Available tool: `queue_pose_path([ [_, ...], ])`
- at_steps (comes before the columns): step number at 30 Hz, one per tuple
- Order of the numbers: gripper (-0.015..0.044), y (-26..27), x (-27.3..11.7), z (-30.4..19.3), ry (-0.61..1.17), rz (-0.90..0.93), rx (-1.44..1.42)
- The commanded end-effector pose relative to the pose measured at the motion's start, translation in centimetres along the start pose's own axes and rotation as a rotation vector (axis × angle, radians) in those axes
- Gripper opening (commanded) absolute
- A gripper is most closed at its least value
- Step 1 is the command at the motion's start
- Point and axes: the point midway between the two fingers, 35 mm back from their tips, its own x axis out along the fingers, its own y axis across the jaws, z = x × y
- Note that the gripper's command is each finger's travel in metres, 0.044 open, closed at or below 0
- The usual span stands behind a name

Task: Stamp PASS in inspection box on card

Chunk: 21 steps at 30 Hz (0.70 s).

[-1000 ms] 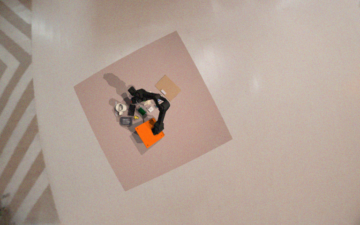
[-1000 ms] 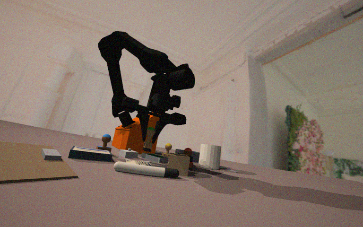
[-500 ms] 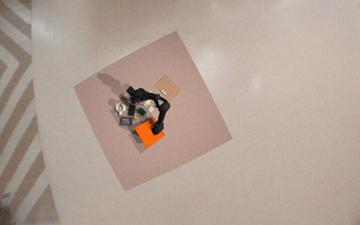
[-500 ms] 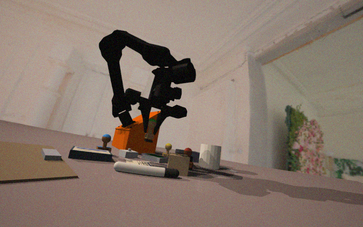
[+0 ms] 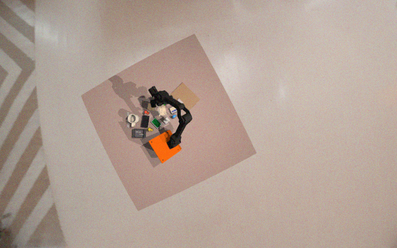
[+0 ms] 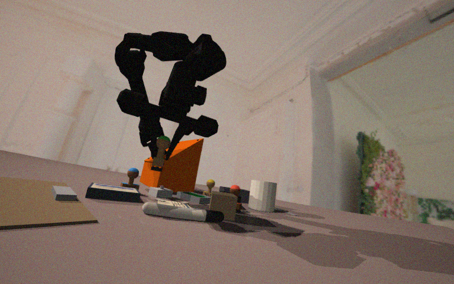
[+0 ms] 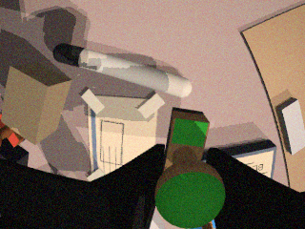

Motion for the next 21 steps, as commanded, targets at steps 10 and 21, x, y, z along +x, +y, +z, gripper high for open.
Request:
queue_pose_path([
  [10,0.0000,-3.8,0.2,1.5,-0.005,-0.010,0.004],
  [21,0.0000,-3.7,2.0,1.6,-0.005,-0.010,0.004],
])
